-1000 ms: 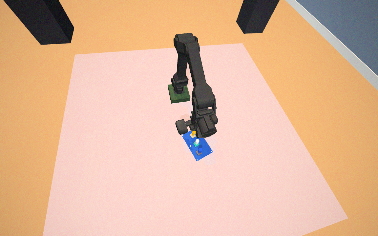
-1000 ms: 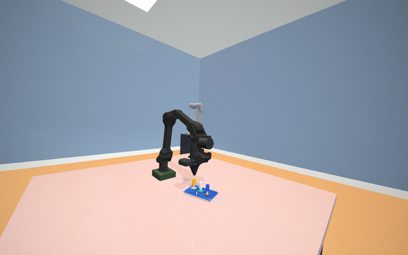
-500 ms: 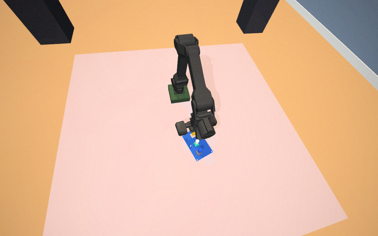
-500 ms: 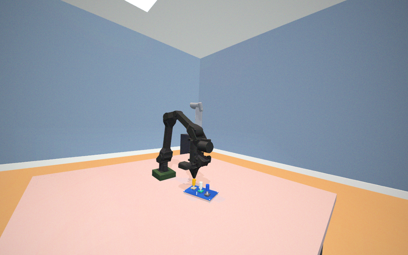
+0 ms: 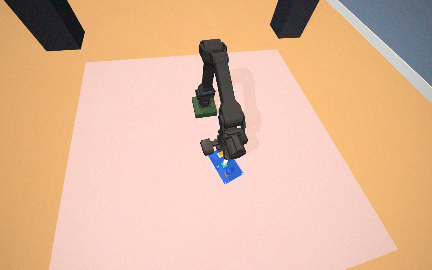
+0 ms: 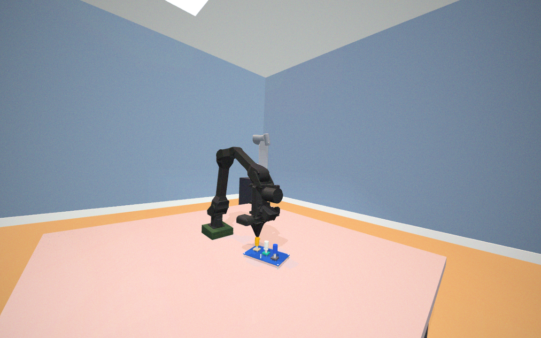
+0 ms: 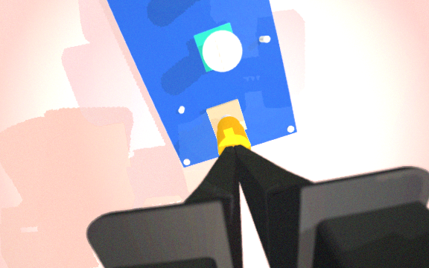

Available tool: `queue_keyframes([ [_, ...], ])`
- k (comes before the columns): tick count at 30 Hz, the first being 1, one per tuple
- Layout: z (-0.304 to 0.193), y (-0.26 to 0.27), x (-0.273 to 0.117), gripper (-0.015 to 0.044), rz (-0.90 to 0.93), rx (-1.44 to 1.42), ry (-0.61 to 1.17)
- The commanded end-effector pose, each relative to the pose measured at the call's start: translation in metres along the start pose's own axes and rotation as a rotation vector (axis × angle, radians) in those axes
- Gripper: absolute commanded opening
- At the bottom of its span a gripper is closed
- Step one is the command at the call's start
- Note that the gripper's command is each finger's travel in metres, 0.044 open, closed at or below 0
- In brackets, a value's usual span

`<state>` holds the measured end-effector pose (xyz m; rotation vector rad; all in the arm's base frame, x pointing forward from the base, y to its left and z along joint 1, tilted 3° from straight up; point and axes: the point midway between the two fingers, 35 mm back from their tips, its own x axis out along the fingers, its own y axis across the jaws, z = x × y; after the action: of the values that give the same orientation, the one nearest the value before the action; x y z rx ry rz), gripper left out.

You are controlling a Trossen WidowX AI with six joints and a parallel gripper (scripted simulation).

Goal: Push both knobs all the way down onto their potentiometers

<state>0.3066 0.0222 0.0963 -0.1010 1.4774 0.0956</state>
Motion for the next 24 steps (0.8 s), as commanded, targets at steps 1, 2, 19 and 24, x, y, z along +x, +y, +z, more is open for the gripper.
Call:
queue_keyframes([
  [1, 0.0001, -0.0007, 0.0017, 0.0000, -0.003, 0.006, 0.000],
  [2, 0.0001, -0.0007, 0.0020, 0.0000, -0.003, 0.006, 0.000],
  [19, 0.0001, -0.0007, 0.0034, 0.0000, -0.003, 0.006, 0.000],
  [24, 0.0001, -0.0007, 0.0034, 0.0000, -0.003, 0.006, 0.000],
])
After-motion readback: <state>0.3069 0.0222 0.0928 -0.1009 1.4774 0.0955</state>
